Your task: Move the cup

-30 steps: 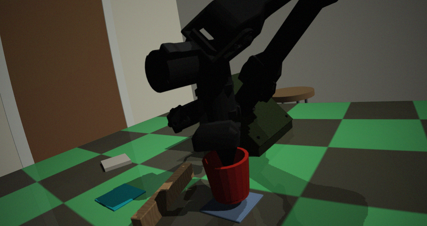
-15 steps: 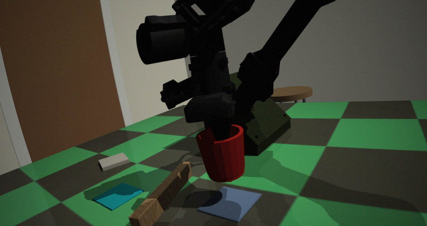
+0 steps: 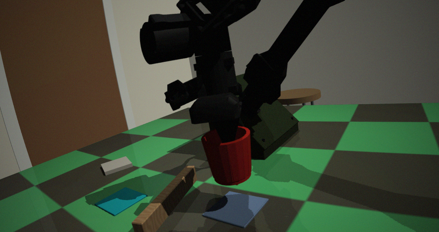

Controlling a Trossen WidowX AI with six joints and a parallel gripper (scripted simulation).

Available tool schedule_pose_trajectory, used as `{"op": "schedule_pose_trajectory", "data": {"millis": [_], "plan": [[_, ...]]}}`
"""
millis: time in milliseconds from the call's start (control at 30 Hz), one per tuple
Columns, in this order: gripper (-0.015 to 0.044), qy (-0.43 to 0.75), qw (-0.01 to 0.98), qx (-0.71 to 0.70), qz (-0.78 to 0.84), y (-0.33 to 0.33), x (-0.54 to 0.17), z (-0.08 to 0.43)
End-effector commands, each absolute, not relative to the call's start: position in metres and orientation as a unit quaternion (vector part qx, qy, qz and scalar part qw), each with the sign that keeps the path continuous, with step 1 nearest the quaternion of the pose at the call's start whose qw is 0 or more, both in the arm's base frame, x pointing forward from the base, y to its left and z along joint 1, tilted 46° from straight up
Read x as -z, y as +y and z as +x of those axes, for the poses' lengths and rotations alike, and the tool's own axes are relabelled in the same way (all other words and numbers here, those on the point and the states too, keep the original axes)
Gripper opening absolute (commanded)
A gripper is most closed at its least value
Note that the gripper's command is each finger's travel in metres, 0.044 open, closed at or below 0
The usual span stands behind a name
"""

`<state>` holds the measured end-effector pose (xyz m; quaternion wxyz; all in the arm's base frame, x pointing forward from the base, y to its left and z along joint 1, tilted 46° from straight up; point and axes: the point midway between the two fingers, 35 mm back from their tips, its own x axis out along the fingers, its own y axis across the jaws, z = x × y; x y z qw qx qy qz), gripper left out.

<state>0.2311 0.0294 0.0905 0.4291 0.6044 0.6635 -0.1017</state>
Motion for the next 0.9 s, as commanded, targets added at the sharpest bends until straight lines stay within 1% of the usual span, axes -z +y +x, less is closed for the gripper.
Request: {"op": "schedule_pose_trajectory", "data": {"millis": [0,867], "plan": [[0.0,0.664,0.429,0.102,0.604,0.029,-0.09,0.231],[0.0,0.663,0.433,0.102,0.602,0.002,-0.064,0.242]]}}
